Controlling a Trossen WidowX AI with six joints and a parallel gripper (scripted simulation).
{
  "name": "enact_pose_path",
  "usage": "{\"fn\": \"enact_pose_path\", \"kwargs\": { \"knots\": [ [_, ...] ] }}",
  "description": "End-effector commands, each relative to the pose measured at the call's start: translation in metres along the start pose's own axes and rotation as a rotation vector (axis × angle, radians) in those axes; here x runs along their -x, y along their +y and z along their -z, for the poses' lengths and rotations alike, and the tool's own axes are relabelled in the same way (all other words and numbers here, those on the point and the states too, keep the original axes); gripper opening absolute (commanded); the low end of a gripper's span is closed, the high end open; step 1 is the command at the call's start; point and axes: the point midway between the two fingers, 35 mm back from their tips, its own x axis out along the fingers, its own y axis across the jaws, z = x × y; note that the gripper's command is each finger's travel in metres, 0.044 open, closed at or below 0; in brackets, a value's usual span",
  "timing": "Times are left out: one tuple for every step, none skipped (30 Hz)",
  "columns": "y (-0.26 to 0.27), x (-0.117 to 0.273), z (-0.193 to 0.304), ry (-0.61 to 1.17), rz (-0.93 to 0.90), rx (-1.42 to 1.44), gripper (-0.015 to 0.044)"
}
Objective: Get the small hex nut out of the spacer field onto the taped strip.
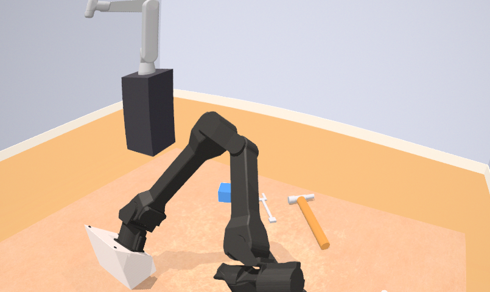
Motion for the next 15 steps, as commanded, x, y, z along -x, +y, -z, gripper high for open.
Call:
{"fn": "enact_pose_path", "kwargs": {
  "knots": [
    [0.0005,0.0011,0.002,-0.003,0.001,-0.002,0.0],
    [0.0005,0.0012,0.0025,-0.003,0.001,-0.002,0.0],
    [0.0005,0.0014,0.0031,-0.003,0.001,-0.002,0.0],
    [0.0005,0.0015,0.0037,-0.003,0.001,-0.002,0.0],
    [0.0005,0.0017,0.0042,-0.003,0.001,-0.002,0.0],
    [0.0005,0.0018,0.0048,-0.003,0.001,-0.002,0.0],
    [0.0005,0.002,0.0053,-0.003,0.001,-0.002,0.0],
    [0.0005,0.0021,0.0059,-0.003,0.001,-0.002,0.0],
    [0.0005,0.0022,0.0065,-0.003,0.001,-0.002,0.0],
    [0.0005,0.0024,0.007,-0.003,0.001,-0.002,0.0],
    [0.0005,0.0025,0.0076,-0.003,0.001,-0.002,0.0],
    [0.0005,0.0027,0.0082,-0.003,0.001,-0.002,0.0],
    [0.0005,0.0028,0.0087,-0.003,0.001,-0.002,0.0],
    [0.0005,0.003,0.0093,-0.003,0.001,-0.002,0.0],
    [0.0005,0.0031,0.0099,-0.003,0.001,-0.002,0.0]
  ]
}}
